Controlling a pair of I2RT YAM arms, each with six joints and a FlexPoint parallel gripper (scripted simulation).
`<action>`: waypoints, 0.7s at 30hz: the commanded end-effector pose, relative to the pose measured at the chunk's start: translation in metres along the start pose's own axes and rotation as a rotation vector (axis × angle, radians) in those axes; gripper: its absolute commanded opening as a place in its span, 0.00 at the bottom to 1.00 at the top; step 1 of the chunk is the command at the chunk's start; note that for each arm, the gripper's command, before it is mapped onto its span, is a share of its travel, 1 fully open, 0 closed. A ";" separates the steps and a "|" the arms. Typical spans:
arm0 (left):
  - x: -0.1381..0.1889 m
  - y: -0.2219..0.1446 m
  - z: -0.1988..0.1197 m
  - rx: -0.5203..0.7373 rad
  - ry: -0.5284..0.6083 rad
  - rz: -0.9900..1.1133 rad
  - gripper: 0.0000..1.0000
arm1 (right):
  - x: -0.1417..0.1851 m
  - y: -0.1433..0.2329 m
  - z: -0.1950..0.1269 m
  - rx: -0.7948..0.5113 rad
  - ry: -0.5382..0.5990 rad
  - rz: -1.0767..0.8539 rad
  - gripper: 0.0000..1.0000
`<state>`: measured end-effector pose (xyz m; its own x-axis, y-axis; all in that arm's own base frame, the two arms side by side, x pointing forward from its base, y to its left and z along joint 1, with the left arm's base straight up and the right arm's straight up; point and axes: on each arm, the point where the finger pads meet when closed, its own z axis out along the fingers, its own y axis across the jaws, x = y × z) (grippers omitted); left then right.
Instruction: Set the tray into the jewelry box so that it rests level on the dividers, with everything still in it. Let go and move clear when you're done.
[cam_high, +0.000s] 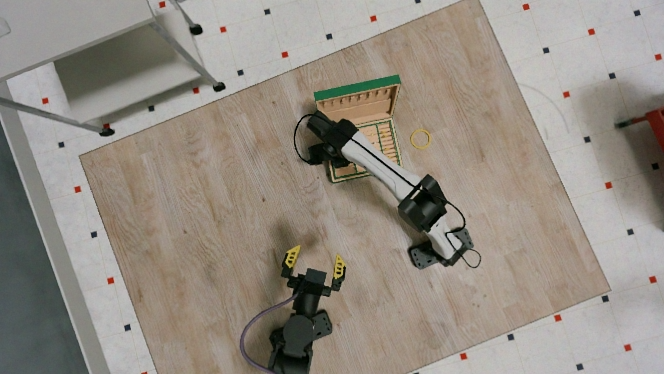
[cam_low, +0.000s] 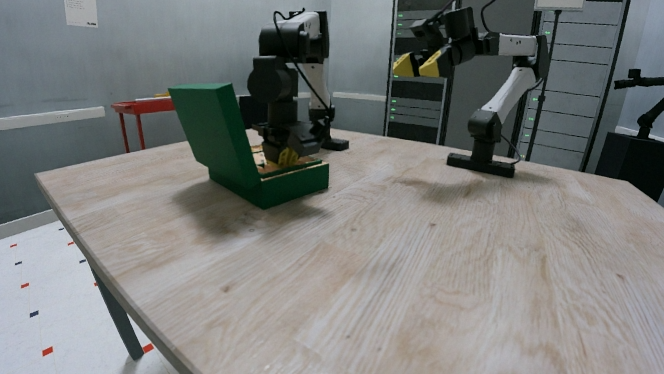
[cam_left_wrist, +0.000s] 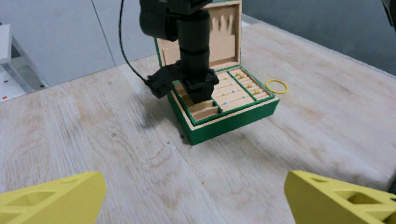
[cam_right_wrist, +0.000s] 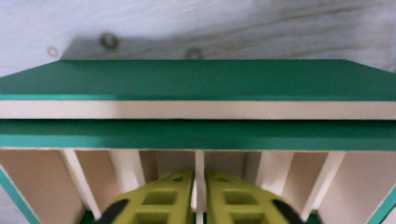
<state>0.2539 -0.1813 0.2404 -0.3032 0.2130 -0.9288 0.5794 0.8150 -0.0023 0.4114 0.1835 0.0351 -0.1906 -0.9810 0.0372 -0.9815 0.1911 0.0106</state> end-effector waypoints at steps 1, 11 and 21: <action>-0.007 0.001 0.000 -0.002 -0.024 0.002 1.00 | -0.004 -0.003 -0.018 0.036 -0.025 0.001 0.14; -0.007 0.001 0.000 -0.002 -0.024 0.002 1.00 | -0.007 0.001 -0.017 -0.015 0.009 0.001 0.14; -0.007 0.001 0.000 -0.002 -0.024 0.002 1.00 | -0.001 -0.004 -0.068 0.039 -0.032 0.006 0.25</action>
<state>0.2539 -0.1813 0.2404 -0.3031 0.2129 -0.9289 0.5794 0.8150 -0.0023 0.4128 0.1880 0.0675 -0.1898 -0.9808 0.0453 -0.9814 0.1908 0.0189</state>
